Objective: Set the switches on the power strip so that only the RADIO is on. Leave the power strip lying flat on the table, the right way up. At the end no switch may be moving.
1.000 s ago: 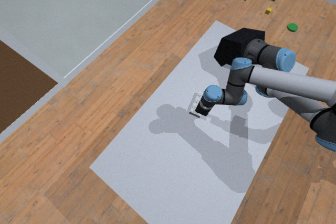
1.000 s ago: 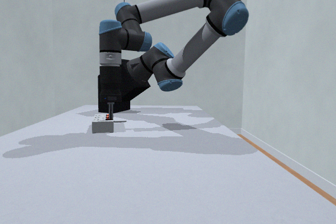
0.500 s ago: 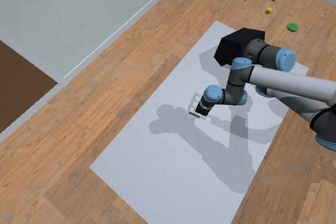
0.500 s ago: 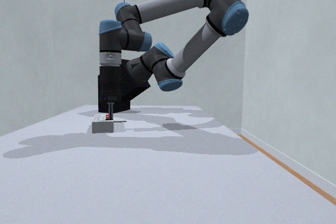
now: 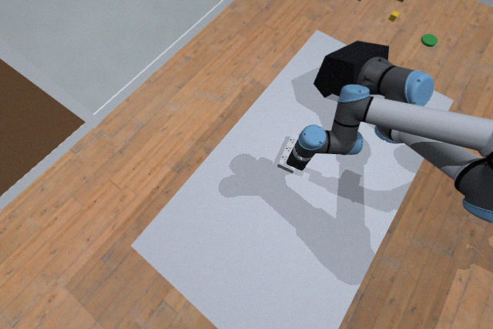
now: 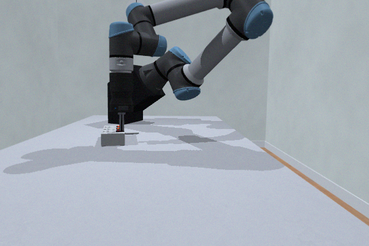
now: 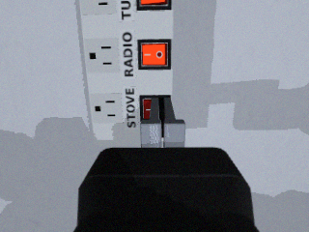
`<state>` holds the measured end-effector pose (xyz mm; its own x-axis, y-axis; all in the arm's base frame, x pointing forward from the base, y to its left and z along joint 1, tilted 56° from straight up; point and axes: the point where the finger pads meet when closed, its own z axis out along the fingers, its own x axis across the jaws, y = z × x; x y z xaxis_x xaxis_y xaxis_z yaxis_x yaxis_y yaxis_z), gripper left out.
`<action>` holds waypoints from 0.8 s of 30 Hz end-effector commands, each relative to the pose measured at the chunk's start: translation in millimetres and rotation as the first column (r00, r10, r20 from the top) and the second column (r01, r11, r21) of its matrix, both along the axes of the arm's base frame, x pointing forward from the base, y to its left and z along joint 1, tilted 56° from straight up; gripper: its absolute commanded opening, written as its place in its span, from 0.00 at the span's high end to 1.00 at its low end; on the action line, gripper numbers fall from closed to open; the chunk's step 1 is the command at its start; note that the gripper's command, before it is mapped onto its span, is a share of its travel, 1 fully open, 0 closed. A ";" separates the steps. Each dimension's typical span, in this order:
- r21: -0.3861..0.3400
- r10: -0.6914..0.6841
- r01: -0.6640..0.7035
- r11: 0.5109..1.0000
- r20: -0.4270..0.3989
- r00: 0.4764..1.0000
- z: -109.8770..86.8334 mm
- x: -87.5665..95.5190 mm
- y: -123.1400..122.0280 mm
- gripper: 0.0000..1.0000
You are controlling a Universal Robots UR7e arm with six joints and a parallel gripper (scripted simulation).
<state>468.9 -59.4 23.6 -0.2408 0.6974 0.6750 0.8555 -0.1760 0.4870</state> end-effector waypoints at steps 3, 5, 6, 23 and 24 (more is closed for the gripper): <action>0.007 0.002 -0.002 1.000 -0.004 1.000 -2.2 -0.9 3.4 1.00; 0.007 0.002 -0.002 1.000 -0.004 1.000 -2.2 -0.9 3.4 1.00; 0.007 0.002 -0.002 1.000 -0.004 1.000 -2.2 -0.9 3.3 1.00; -0.001 -0.001 0.001 1.000 0.001 1.000 17.3 -13.8 -22.7 1.00; -0.001 -0.001 0.001 1.000 0.001 1.000 18.6 -14.9 -24.3 1.00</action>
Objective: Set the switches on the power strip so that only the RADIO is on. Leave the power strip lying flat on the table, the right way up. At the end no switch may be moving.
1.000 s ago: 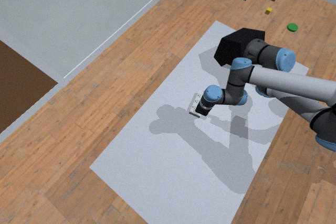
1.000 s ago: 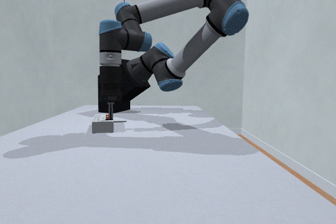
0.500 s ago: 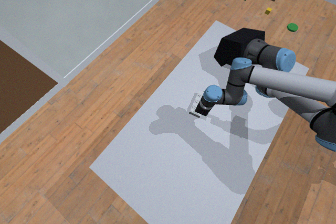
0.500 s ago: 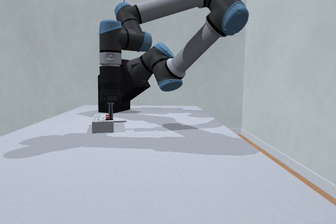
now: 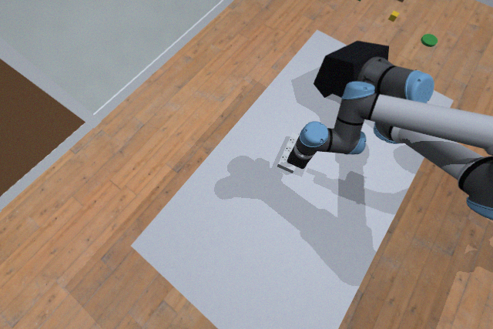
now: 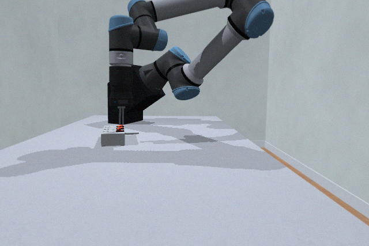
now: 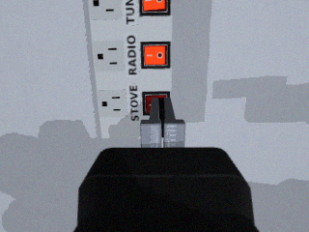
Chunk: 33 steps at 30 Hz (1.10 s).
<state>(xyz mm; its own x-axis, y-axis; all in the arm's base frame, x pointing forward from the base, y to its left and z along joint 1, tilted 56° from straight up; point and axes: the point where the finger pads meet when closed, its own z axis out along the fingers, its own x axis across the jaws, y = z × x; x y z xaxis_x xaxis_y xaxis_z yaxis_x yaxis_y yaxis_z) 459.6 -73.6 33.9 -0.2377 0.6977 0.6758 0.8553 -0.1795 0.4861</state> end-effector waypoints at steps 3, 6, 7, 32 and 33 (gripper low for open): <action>-0.002 0.003 -0.003 1.000 0.002 1.000 11.0 -7.8 -13.5 1.00; -0.002 0.003 -0.003 1.000 0.002 1.000 11.8 -8.5 -14.5 1.00; -0.002 0.003 -0.003 1.000 0.002 1.000 11.8 -8.5 -14.5 1.00; 0.000 0.001 -0.001 1.000 -0.005 1.000 -9.7 -53.8 -12.4 1.00; 0.000 0.002 -0.002 1.000 -0.005 1.000 -15.1 -66.7 -10.9 1.00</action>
